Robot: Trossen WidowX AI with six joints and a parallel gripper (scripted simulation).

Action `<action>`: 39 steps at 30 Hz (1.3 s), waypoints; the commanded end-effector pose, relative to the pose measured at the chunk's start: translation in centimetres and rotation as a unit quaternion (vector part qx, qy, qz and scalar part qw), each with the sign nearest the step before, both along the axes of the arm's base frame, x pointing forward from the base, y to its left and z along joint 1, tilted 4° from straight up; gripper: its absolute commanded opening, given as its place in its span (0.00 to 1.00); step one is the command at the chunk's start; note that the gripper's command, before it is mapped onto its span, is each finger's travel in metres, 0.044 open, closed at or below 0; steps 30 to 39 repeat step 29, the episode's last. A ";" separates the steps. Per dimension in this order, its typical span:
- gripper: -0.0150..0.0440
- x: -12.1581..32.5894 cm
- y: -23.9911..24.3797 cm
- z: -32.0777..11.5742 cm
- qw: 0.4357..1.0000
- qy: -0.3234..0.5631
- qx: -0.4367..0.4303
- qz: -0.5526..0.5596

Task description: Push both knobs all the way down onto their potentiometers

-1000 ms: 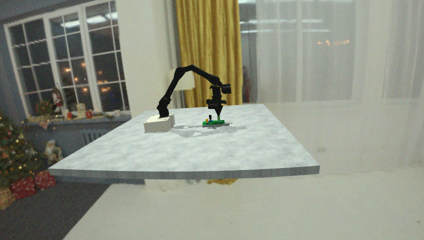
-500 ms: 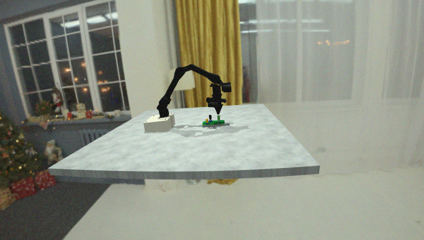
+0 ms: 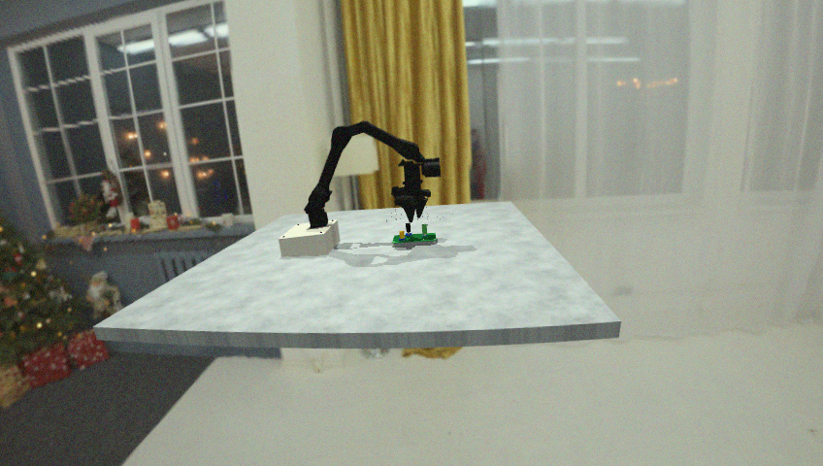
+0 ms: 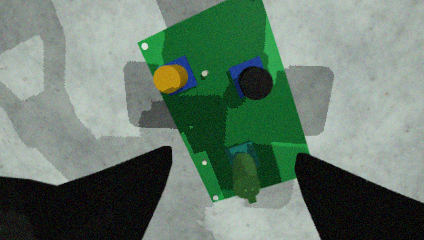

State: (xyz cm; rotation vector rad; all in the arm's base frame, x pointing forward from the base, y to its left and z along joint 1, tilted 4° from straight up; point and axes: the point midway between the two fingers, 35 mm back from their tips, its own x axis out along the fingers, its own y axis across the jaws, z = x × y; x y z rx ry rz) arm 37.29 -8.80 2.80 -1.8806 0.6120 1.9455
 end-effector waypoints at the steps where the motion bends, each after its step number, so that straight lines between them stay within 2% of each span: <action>1: 0.97 -3.5 1.0 1.3 1.000 -0.003 0.000 -0.001; 2: 1.00 -4.6 1.3 1.5 1.000 -0.003 0.000 -0.001; 11: 1.00 -14.1 3.6 1.6 1.000 0.000 0.002 -0.001; 39: 1.00 -14.3 3.7 1.6 1.000 0.000 0.002 -0.001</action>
